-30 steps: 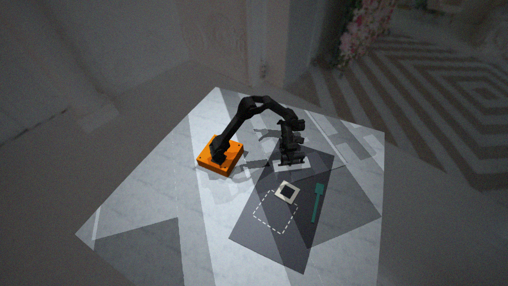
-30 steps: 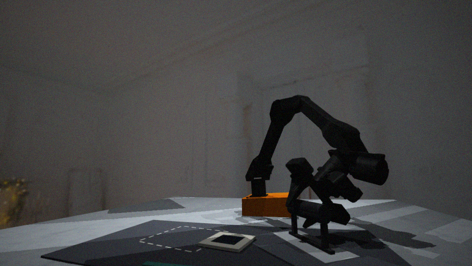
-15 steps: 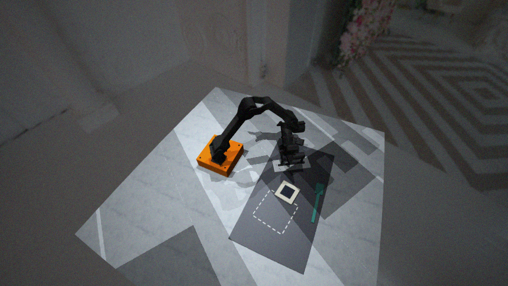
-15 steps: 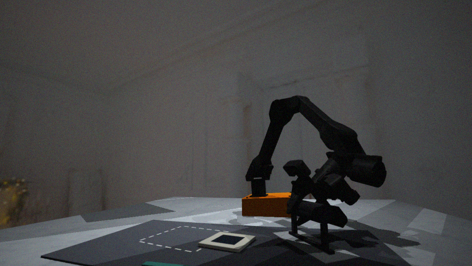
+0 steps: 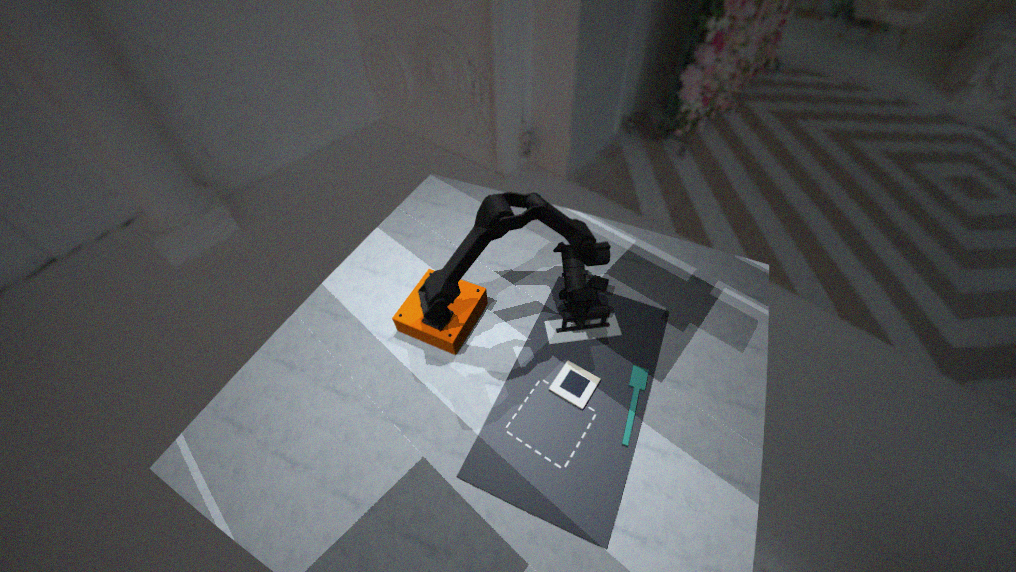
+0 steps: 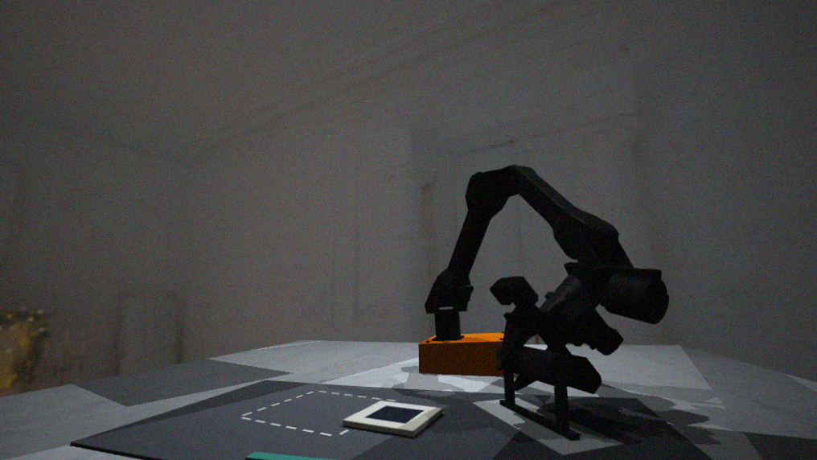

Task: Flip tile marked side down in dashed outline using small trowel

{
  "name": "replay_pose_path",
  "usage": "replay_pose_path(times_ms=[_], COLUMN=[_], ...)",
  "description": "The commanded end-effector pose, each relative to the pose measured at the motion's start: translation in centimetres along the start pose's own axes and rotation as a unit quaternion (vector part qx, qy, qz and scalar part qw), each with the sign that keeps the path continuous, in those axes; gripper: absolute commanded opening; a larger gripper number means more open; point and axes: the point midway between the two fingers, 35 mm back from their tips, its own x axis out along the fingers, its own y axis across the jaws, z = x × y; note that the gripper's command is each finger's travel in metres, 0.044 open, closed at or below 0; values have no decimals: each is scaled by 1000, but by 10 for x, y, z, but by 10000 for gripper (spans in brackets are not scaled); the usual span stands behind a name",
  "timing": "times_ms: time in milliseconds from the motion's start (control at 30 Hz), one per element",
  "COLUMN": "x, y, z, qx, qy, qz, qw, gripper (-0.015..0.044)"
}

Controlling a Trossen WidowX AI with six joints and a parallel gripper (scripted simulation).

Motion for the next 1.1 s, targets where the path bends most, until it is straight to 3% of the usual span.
replay_pose_path(times_ms=[0, 200, 400, 700, 1067], x=[-1, -37, -39, -16, 6], y=[-2, -44, -46, -38, -40], z=[0, 0, 0, 10, 29], qx=[-1, 0, 0, -47, -120], qy=[0, 0, 0, -46, -158], qz=[-1, 0, 0, 60, 100], qw=[1000, 1000, 1000, 996, 975], gripper=[0, 0, 0, 0, 0])
